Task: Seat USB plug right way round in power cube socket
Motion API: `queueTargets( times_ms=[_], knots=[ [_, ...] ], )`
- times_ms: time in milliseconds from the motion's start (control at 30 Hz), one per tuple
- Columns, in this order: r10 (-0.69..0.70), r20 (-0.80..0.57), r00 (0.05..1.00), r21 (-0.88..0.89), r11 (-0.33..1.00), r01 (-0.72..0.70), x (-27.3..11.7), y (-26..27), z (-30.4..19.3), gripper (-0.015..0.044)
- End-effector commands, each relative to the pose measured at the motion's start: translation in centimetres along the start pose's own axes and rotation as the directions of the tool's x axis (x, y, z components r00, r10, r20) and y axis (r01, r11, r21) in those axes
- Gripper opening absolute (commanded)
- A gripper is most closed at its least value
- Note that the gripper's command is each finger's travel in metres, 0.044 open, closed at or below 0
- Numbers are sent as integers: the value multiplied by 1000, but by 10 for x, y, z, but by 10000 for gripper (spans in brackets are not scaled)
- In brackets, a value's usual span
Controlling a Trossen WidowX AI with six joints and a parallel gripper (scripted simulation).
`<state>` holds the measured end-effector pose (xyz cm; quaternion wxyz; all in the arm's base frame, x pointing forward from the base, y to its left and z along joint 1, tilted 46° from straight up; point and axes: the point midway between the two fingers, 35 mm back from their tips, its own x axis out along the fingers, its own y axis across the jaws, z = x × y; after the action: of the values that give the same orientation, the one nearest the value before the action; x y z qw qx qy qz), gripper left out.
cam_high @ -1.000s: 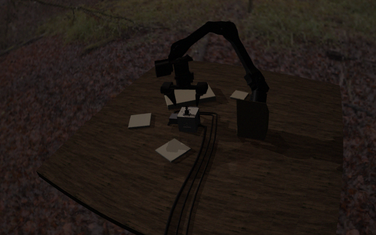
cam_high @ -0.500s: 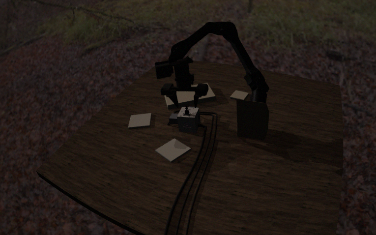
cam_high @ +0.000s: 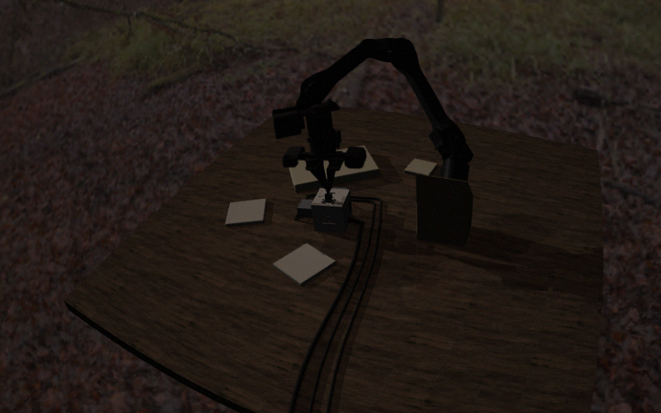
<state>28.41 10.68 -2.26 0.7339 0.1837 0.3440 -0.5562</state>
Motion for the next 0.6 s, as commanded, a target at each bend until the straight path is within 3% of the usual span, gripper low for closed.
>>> queueTargets(
  times_ms=[0, 567],
  knots=[
    [1, 0, 1000, 1, 1000, -1, 0, 0, 0, 0],
    [0, 0, 1000, 0, 1000, 0, -2, 0, 0, 0]
  ],
)
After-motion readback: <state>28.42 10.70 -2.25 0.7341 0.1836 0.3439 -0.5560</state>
